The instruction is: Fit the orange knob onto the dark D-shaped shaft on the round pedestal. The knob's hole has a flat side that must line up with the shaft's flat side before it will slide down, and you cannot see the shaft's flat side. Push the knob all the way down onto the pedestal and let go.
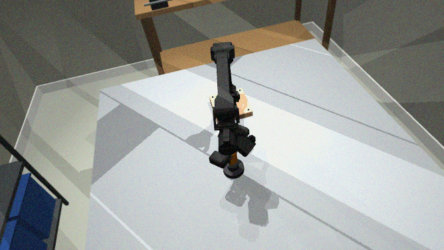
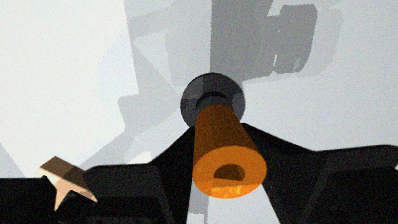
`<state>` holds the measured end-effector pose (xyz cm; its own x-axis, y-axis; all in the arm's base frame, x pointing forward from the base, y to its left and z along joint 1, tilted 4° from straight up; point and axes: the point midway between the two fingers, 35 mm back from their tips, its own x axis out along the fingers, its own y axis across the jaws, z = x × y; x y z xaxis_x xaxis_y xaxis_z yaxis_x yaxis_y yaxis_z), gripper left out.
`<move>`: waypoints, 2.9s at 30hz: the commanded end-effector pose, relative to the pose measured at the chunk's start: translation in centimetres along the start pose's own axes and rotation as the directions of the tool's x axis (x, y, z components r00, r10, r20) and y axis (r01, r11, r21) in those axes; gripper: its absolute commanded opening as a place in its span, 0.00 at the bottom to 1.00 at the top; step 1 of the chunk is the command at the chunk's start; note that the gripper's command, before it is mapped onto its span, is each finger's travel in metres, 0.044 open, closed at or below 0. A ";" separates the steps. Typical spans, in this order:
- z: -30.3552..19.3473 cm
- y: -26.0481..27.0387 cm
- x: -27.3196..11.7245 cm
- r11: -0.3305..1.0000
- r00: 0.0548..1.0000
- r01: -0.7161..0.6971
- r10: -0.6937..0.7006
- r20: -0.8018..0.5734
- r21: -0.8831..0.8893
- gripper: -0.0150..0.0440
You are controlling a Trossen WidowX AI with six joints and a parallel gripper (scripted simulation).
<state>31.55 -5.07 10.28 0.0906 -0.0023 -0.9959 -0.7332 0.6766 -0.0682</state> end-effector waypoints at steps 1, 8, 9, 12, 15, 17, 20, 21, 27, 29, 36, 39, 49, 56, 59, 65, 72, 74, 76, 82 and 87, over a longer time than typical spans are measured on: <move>0.1 -0.1 -0.3 0.999 1.000 0.003 -0.003 0.003 -0.054 0.25; 0.1 -0.2 -0.1 0.978 1.000 0.004 -0.003 0.003 -0.208 0.25; 0.1 -0.1 -0.1 0.978 1.000 0.004 -0.003 0.003 -0.208 0.25; 0.1 -0.1 0.0 0.978 1.000 0.004 -0.003 0.003 -0.208 0.25; 0.1 -0.1 0.1 0.978 1.000 0.004 -0.003 0.003 -0.208 0.25; 0.1 -0.1 0.1 0.978 1.000 0.004 -0.003 0.003 -0.208 0.25; 0.1 -0.1 0.2 0.978 1.000 0.004 -0.003 0.003 -0.208 0.25; 0.1 -0.1 0.2 0.978 1.000 0.004 -0.003 0.003 -0.208 0.25; 0.1 -0.1 0.2 0.978 1.000 0.004 -0.003 0.003 -0.208 0.25; 0.1 -0.1 0.2 0.978 1.000 0.004 -0.003 0.003 -0.208 0.25; 0.1 -0.1 0.3 0.978 1.000 0.004 -0.003 0.003 -0.208 0.25; 0.1 -0.1 0.3 0.978 1.000 0.004 -0.003 0.003 -0.208 0.25; 0.1 -0.1 -0.3 0.957 1.000 0.004 -0.003 0.003 -0.291 0.25; 0.1 -0.2 -0.1 0.914 1.000 0.004 -0.003 0.003 -0.407 0.25; 0.1 -0.1 0.0 0.914 1.000 0.004 -0.003 0.003 -0.407 0.25; 0.1 -0.1 0.1 0.914 1.000 0.004 -0.003 0.003 -0.407 0.25; 0.1 -0.1 0.2 0.914 1.000 0.004 -0.003 0.003 -0.407 0.25; 0.1 -0.1 0.2 0.914 1.000 0.004 -0.003 0.003 -0.407 0.25; 0.1 -0.1 0.2 0.914 1.000 0.004 -0.003 0.003 -0.407 0.25; 0.1 -0.1 0.3 0.914 1.000 0.004 -0.003 0.003 -0.407 0.25; 0.1 -0.1 0.1 0.914 1.000 0.004 -0.003 0.003 -0.407 0.25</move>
<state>31.64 -5.09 10.08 0.0921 -0.0024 -0.9957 -0.9418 0.3244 -0.0879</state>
